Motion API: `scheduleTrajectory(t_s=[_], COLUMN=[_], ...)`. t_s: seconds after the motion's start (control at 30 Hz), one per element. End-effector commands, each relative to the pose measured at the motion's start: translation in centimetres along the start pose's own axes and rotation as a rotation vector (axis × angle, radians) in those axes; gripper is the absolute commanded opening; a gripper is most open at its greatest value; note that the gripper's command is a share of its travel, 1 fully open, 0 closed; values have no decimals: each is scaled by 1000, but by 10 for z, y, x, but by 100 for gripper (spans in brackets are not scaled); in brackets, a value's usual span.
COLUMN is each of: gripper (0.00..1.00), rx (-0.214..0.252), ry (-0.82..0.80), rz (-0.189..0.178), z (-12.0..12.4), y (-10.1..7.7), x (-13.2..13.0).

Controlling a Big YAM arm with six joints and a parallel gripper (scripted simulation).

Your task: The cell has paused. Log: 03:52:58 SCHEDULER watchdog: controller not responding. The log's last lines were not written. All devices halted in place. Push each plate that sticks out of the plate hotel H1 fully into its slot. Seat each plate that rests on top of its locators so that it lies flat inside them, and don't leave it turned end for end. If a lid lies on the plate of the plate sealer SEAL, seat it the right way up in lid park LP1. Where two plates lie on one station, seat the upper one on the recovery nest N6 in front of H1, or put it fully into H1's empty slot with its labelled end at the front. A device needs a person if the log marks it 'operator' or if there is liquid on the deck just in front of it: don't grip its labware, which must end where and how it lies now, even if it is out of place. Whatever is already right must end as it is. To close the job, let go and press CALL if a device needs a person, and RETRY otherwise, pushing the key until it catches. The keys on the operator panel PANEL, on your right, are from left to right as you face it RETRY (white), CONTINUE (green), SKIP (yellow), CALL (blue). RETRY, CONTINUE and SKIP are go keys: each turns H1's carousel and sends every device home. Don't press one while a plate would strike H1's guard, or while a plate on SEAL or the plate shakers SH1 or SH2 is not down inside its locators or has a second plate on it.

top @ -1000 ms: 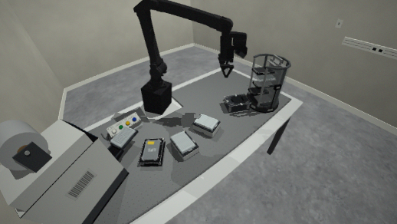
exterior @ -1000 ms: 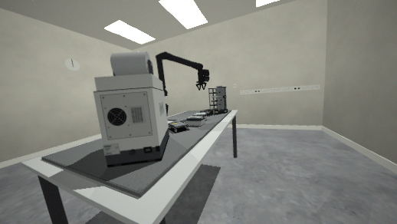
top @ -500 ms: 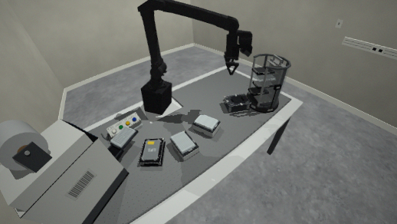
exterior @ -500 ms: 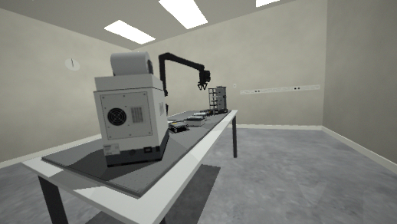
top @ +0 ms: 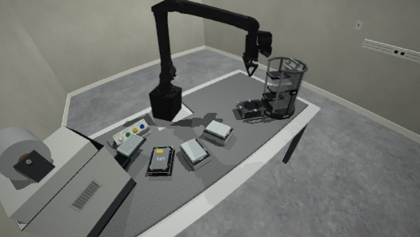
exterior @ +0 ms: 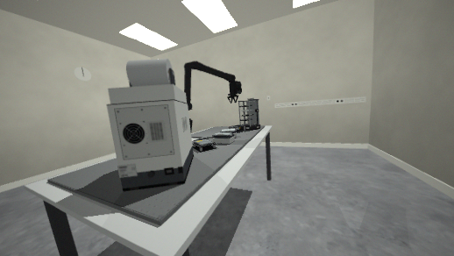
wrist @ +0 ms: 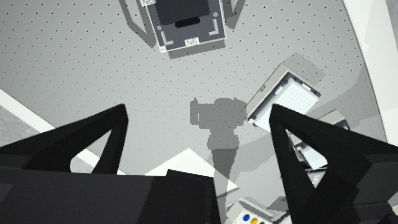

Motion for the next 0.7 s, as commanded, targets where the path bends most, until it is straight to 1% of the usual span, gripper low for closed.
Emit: scheduleTrajectory(t_s=[0.0, 0.33, 0.37, 0.4, 0.43, 0.5, 0.53, 0.67], gripper=[100, 100, 100, 100, 100, 100, 100, 100], rx=[-33, -33, -92, -84, -106, -106, -128, -217], ry=[23, 23, 20, 13, 13, 13, 4, -16], rz=[0, -2, -17, -20, -24, -24, -24, -46], z=[-19, -39, -42, -22, -21, -21, -21, -15], y=[-18, -18, -25, -17, -17, -17, -16, -15], x=[9, 36, 37, 34, 30, 30, 22, 20])
Point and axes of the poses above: the point where the finger pads meet when closed, its own y axis out along the fingers, its own x axis across the jaws, z = x × y, the point moved 7 cm from there along -y, back along the fingers, and after that the axes turned 8 degrees about y, right-handed, at the moved point
